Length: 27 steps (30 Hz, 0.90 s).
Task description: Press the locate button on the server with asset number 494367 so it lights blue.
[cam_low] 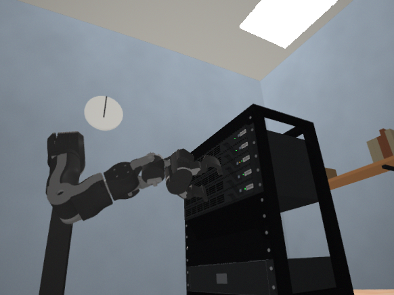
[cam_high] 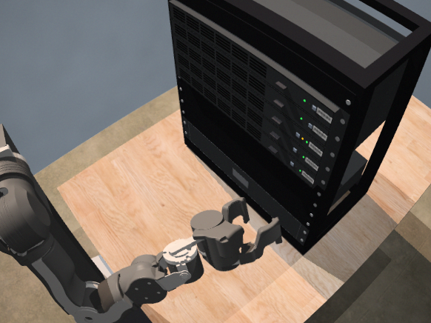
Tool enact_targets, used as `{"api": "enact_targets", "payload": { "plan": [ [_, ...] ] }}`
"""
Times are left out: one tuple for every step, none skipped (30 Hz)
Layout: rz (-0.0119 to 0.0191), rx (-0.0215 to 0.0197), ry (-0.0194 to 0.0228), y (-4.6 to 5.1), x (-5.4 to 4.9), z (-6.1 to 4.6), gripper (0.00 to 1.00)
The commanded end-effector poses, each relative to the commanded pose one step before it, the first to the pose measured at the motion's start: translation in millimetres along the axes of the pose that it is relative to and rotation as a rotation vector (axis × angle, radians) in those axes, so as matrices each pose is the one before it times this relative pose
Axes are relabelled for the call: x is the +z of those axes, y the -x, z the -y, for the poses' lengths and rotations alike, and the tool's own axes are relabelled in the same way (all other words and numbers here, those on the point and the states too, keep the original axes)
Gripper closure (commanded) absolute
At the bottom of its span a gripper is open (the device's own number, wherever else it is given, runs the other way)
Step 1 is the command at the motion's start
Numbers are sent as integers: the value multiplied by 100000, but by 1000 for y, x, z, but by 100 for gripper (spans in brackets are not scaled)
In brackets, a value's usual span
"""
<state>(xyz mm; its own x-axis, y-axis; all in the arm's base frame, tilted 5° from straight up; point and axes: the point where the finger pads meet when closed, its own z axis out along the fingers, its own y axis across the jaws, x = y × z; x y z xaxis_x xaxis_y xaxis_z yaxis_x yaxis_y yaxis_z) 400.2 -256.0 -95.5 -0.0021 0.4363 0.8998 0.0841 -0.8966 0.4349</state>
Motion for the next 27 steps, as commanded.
{"api": "enact_targets", "payload": {
  "plan": [
    [671,-7114,3207,-515,-185,-3297,40],
    [355,-4147,627,-574,123,-138,40],
    [269,-4200,606,-667,68,-66,40],
    [180,-4239,582,-765,10,11,40],
    [87,-4263,555,-867,-50,92,40],
    [-9,-4272,526,-970,-113,175,40],
    [-106,-4267,496,-1075,-177,259,40],
    [0,0,0,0,0,0,40],
    [0,0,0,0,0,0,40],
    [-203,-4247,463,-1181,-243,344,40],
    [-299,-4213,430,-1286,-309,428,40],
    [-393,-4165,395,-1389,-375,510,40],
    [-484,-4103,361,-1489,-440,589,40],
    [-571,-4028,326,-1585,-504,663,40],
    [-652,-3941,292,-1675,-564,731,40],
    [-728,-3841,259,-1757,-622,793,40],
    [-796,-3731,227,-1831,-676,848,40],
    [-856,-3611,196,-1895,-724,894,40],
    [-907,-3481,167,-1948,-767,932,40],
    [-950,-3342,140,-1989,-804,960,40],
    [-983,-3196,114,-2017,-833,979,40],
    [-1005,-3044,91,-2030,-855,988,40],
    [-1018,-2885,70,-2029,-869,988,40],
    [-1020,-2722,52,-2012,-874,978,40],
    [0,0,0,0,0,0,40],
    [0,0,0,0,0,0,40],
    [-1012,-2555,35,-1980,-871,959,40]
  ]
}}
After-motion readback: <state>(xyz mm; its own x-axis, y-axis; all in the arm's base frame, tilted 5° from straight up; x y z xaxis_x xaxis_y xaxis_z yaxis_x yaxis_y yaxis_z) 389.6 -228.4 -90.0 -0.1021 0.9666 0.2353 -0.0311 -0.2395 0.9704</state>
